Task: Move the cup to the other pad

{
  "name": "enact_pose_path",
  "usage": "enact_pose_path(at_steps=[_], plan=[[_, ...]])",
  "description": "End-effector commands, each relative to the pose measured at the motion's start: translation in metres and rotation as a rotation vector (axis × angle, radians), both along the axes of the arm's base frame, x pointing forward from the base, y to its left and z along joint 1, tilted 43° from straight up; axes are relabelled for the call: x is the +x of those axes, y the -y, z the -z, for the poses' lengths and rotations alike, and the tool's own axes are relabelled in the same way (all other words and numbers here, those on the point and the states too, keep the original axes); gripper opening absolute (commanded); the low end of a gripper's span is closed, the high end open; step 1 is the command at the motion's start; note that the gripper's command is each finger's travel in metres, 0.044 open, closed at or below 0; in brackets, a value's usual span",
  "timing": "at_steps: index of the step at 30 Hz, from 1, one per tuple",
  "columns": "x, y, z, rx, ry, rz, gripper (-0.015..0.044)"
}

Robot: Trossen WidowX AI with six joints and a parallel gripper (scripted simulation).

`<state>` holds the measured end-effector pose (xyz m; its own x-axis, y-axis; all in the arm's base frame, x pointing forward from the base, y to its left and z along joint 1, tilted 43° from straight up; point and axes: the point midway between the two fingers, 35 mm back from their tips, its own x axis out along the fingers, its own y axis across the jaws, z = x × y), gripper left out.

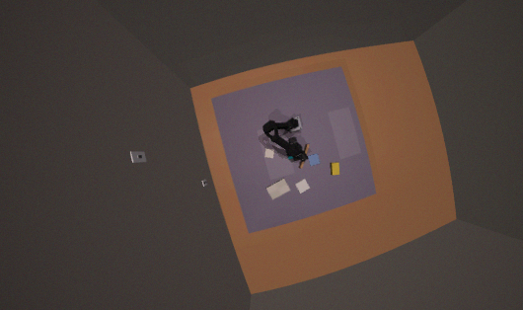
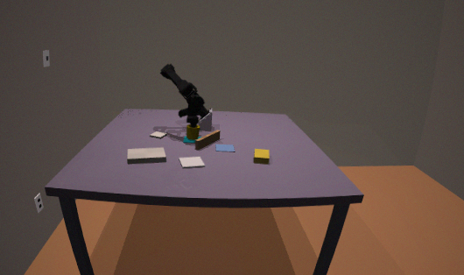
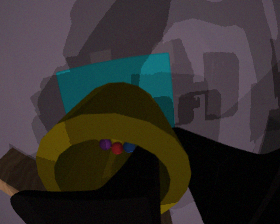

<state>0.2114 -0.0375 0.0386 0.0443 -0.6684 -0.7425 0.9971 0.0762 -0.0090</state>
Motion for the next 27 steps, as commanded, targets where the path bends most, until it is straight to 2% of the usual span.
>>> enact_pose_path(at_steps=[1, 13, 19, 27], plan=[[-0.0004, 0.0037, 0.0023, -0.007, -0.001, -0.002, 0.0], [-0.0002, 0.0007, 0.0006, 0.0, 0.0, 0.0, 0.0], [-0.0002, 0.0007, 0.0006, 0.0, 0.0, 0.0, 0.0147], [-0.0001, -0.0002, -0.0002, 0.0, 0.0, 0.0, 0.0147]])
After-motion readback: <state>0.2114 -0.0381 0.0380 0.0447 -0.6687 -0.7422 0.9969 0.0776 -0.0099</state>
